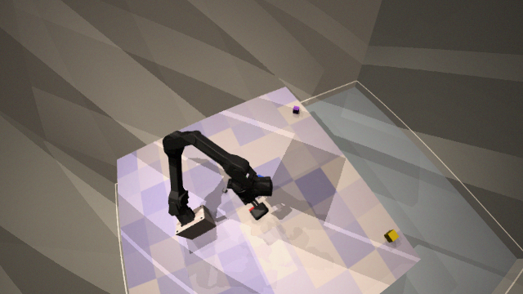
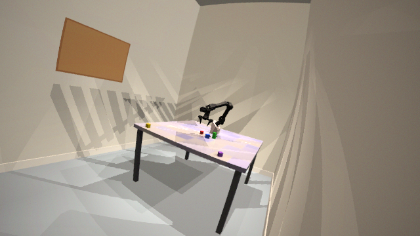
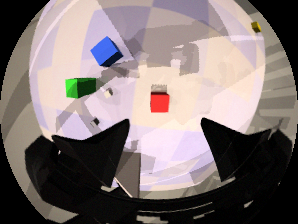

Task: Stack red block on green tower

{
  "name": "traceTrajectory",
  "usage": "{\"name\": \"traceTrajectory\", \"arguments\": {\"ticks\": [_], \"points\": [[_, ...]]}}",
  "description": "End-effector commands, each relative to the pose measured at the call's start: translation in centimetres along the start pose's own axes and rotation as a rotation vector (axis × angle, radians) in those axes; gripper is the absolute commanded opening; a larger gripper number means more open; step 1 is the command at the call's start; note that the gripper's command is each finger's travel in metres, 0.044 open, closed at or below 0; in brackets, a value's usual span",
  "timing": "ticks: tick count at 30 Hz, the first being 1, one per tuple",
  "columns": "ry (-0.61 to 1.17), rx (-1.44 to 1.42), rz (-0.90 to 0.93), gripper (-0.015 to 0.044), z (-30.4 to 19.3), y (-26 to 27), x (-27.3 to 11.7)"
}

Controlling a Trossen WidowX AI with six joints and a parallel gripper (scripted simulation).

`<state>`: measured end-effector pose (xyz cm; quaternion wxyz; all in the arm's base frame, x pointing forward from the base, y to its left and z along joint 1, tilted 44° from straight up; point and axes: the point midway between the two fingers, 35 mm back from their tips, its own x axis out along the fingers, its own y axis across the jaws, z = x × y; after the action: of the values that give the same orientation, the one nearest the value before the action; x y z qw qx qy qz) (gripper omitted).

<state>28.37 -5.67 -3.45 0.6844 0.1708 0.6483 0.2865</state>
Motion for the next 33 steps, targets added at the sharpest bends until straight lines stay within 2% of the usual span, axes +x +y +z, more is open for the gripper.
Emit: {"name": "traceTrajectory", "arguments": {"ticks": [1,8,15,33], "points": [[0.012,0.042,0.076,0.044,-0.6,-0.3,0.9],[0.016,0.052,0.093,0.044,-0.4,-0.4,1.7],[0.015,0.052,0.095,0.044,-0.4,0.0,6.1],[0.015,0.052,0.095,0.044,-0.4,0.2,8.2]]}}
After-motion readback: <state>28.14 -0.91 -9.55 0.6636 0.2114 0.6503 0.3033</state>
